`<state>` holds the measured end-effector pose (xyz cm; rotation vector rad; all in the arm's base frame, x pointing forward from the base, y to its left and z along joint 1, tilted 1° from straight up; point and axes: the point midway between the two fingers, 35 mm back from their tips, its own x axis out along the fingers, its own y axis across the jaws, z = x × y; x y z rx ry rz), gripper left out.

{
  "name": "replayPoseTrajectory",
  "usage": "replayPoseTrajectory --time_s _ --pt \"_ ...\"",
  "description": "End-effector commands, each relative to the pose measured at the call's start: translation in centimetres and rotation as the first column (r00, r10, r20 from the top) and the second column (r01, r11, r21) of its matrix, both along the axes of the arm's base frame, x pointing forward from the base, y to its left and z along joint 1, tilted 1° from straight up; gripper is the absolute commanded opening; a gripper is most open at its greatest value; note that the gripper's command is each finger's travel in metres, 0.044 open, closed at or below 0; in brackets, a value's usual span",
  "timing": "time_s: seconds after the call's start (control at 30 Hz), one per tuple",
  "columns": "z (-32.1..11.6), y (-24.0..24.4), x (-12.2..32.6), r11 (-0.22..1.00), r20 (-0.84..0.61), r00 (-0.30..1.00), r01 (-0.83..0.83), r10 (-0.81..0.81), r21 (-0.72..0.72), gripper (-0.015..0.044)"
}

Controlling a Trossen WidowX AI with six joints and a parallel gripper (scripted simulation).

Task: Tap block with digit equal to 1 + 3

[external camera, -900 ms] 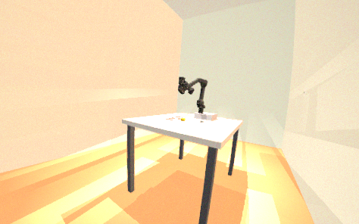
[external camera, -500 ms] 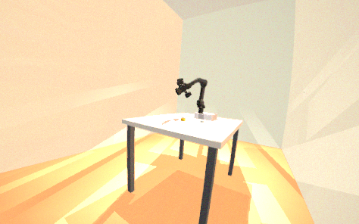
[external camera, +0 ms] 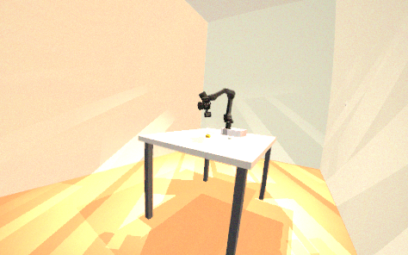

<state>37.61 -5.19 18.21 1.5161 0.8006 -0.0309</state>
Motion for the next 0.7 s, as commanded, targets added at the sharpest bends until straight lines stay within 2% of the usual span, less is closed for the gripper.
replayPoseTrajectory --time_s 0.0,0.17,0.37,0.67 --pt "-6.7 -2.8 -5.3 0.694 -0.364 0.895 -0.433 0.257 -0.575 0.0400" --pt "-7.8 -3.6 -8.3 0.463 -0.541 0.754 -0.657 0.374 -0.596 0.0400" --pt "-8.2 -4.4 -12.0 0.131 -0.724 0.487 -0.862 0.489 -0.491 0.0400" --pt "-8.2 -4.5 -12.4 0.100 -0.738 0.458 -0.874 0.495 -0.475 0.0400"
